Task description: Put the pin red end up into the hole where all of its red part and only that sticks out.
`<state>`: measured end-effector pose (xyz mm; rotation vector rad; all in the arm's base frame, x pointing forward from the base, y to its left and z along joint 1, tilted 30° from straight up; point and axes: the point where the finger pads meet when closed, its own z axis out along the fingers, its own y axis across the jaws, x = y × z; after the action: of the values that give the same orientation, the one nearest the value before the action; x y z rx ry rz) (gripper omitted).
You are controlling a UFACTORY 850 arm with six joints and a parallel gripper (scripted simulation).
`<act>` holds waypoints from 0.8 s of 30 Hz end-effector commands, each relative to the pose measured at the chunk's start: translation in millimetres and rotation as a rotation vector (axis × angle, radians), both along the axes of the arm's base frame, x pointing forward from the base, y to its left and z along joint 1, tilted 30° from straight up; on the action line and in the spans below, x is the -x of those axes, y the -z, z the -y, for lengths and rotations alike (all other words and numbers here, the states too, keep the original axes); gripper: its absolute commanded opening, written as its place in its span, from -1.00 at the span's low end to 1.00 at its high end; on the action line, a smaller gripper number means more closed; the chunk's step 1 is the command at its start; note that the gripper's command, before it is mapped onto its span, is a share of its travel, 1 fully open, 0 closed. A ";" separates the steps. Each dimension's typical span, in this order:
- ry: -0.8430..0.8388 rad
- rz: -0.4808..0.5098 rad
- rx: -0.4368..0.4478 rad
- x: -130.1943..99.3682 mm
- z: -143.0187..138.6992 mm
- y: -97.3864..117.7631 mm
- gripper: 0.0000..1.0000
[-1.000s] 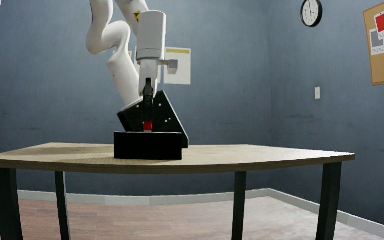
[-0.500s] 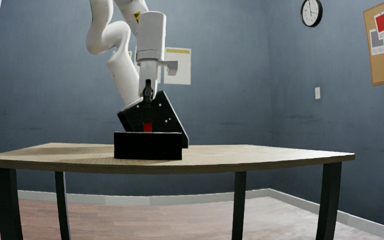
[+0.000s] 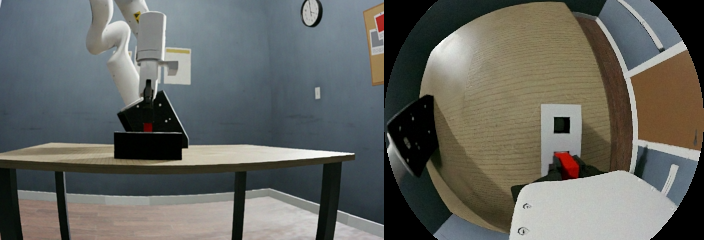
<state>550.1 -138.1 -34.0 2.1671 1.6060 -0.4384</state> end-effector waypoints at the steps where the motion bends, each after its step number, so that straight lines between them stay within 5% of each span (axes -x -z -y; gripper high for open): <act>1: 0.000 0.002 0.000 -0.9 -0.4 -0.6 -1.00; 24: 0.000 0.002 0.000 -0.7 1.9 2.7 -1.00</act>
<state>549.9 -140.2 -37.3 2.1671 1.6059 -0.4384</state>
